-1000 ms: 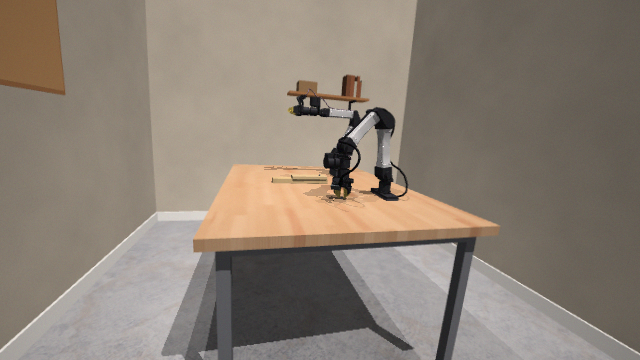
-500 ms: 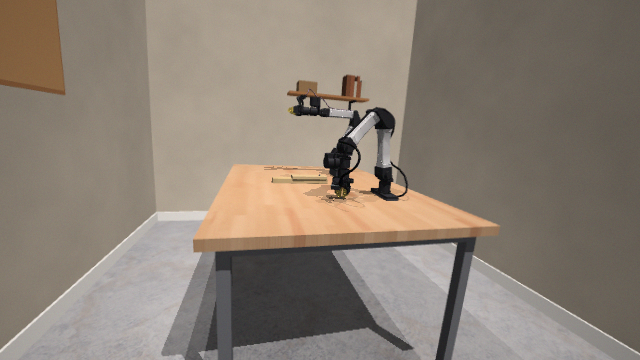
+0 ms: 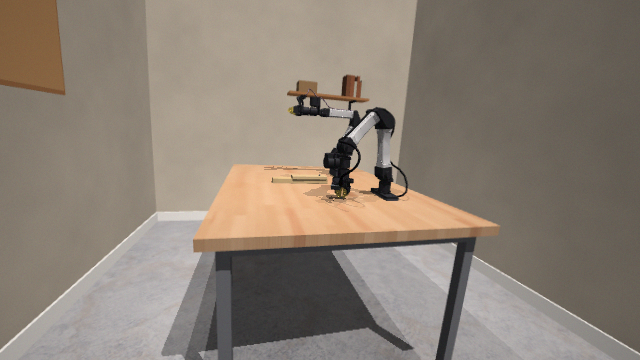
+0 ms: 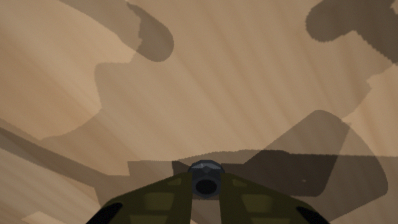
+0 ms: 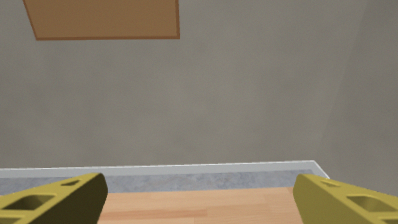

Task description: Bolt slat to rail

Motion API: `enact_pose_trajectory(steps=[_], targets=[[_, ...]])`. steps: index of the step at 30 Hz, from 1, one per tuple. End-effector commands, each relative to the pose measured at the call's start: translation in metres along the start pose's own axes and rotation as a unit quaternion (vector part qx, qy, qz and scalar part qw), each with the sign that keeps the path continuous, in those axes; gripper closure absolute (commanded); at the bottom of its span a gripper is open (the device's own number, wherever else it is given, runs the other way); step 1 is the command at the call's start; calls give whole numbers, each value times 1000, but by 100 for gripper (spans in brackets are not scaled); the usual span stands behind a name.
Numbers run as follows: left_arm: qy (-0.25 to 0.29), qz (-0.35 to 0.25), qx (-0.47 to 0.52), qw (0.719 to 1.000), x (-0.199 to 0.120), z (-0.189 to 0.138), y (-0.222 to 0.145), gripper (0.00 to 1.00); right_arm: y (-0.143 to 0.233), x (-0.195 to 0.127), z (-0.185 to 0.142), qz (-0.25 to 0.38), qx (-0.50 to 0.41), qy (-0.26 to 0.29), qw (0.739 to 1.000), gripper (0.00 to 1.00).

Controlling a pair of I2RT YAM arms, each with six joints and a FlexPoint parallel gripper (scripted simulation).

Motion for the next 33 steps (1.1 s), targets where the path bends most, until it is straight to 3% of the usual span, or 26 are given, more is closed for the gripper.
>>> enact_pose_trajectory(steps=[1,33], targets=[[-4,-4,-1,1000,-3,2,-1,86,2,0,1,6,-2,-2,1000,0],[-7,-7,-3,1000,-42,5,-2,86,2,0,1,6,-2,-2,1000,0]])
Point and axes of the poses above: on each arm, the point where the finger pads meet when closed, its own x axis out along the fingers, its own y axis across the jaws, z = x × y, the point moved 1 cm from there along -x, back along the fingers, and after that the axes turned 6 degrees about x, right-handed, at the moved point
